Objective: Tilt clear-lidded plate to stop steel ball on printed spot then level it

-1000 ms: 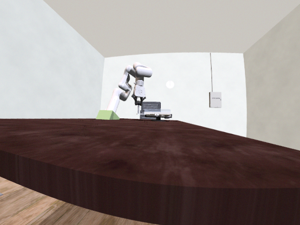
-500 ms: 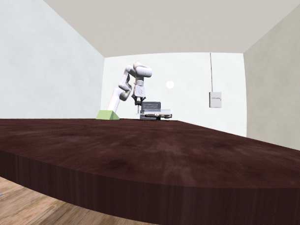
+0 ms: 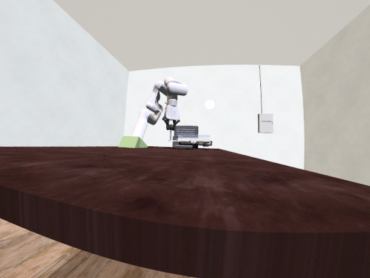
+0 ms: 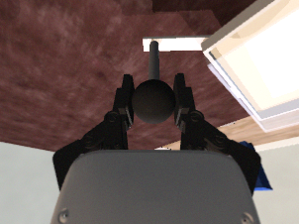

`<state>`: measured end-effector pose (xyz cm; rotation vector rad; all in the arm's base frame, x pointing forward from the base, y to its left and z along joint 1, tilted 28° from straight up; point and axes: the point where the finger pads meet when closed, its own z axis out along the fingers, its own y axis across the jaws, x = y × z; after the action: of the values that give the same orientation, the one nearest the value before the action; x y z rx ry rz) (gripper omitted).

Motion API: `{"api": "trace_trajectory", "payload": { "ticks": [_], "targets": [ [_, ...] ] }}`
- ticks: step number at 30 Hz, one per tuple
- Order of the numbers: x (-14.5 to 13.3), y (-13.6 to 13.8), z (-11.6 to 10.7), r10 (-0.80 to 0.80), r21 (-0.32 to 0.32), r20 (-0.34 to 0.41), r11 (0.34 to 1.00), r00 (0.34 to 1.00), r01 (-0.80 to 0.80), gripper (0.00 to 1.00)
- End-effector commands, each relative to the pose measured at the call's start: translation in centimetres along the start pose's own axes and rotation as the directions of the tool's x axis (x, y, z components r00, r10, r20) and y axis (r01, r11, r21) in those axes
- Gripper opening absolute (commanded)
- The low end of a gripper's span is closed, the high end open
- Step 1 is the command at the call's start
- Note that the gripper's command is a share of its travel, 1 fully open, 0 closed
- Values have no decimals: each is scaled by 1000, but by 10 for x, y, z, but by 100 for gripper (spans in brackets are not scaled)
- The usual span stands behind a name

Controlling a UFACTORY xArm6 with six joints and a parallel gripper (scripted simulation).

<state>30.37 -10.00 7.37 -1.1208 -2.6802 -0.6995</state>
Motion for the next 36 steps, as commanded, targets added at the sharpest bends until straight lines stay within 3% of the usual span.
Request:
{"api": "trace_trajectory", "payload": {
  "ticks": [1, 36],
  "targets": [
    [-2, 0, -1, 0, 0, -1, 1000, 1000, 0, 0],
    [0, 0, 0, 0, 0, -1, 1000, 1000, 0, 0]
  ]
}}
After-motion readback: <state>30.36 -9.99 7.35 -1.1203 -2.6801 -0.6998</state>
